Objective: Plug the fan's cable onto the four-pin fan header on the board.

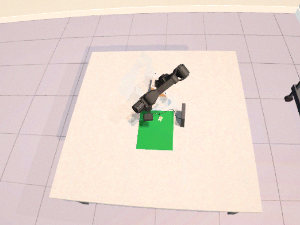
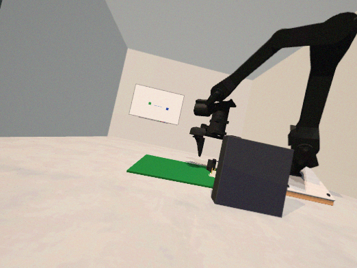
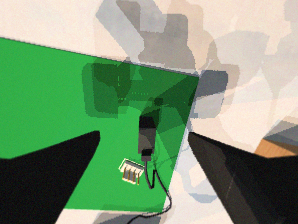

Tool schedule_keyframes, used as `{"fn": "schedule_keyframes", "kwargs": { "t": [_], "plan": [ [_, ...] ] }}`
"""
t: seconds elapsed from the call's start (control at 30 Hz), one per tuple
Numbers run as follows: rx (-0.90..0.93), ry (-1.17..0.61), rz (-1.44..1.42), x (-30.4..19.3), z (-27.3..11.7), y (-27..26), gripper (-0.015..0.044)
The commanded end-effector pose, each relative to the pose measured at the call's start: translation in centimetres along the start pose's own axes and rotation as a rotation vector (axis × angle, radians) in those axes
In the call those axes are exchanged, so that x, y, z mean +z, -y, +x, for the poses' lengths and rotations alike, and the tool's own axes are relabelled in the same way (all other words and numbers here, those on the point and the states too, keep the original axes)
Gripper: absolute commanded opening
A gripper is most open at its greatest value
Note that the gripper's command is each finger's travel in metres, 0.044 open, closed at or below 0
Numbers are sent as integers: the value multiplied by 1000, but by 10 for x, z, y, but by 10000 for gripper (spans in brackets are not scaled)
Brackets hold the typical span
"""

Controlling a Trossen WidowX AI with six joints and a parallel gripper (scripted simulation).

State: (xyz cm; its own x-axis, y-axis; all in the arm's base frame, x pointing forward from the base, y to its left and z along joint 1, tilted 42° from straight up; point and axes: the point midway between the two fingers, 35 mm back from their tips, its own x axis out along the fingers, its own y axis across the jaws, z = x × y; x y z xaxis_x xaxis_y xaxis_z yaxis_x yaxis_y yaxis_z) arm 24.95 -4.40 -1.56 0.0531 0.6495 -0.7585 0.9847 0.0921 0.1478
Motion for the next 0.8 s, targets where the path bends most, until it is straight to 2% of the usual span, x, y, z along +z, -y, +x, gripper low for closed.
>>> {"fn": "schedule_keyframes", "kwargs": {
  "t": [0.0, 0.63, 0.77],
  "plan": [
    [0, -6, 9, -1, 8, 1, 440],
    [1, -9, 8, -2, 33, 2, 440],
    [-1, -4, 0, -1, 30, 1, 335]
  ]
}}
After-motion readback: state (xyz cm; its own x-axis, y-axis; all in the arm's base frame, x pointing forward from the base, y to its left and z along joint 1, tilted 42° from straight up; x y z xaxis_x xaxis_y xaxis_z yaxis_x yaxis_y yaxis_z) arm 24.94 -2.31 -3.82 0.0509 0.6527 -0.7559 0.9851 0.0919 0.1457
